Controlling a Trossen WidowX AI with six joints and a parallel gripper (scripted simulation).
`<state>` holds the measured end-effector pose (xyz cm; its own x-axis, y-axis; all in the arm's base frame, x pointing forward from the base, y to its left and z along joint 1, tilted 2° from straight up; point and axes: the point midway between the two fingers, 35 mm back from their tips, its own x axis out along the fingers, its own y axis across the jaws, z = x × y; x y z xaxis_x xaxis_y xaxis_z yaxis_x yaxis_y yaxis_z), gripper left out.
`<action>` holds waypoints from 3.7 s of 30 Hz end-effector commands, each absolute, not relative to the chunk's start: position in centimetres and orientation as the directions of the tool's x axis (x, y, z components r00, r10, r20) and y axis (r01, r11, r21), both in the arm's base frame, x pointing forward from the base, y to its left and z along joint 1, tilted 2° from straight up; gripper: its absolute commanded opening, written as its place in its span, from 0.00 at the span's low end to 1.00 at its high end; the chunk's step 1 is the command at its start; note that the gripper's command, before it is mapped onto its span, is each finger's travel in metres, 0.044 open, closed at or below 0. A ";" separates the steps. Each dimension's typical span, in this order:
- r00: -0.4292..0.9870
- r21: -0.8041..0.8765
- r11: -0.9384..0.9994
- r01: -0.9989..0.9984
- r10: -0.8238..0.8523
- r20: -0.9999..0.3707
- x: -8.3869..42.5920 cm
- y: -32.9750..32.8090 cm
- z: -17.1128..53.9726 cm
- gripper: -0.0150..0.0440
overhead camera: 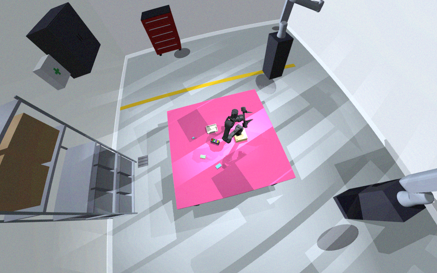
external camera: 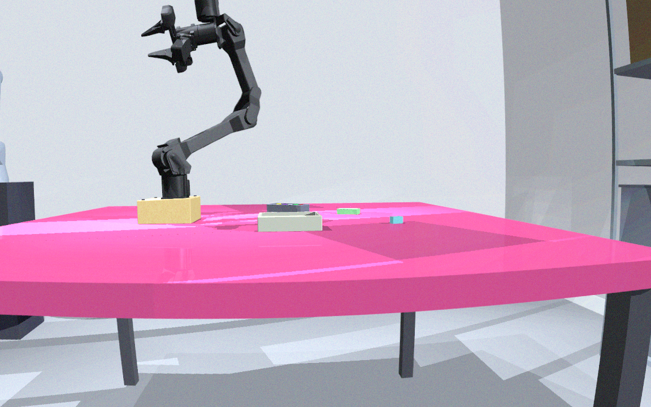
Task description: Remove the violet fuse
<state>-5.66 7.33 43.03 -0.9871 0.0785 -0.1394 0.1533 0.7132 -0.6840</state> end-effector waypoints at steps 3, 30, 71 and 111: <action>-0.987 -0.724 0.675 0.141 0.040 -0.155 -6.3 6.6 42.9 0.63; -0.405 -0.655 0.136 0.743 -0.687 -0.603 -6.5 -19.5 34.2 0.36; 0.158 0.197 -0.277 0.940 -0.157 -0.975 26.0 -12.9 12.1 0.36; -0.005 -0.008 -0.651 0.759 0.007 -1.000 27.9 -1.0 3.6 0.36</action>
<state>28.10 -1.10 4.25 0.0052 0.0025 -1.0000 0.7632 -0.6461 0.0023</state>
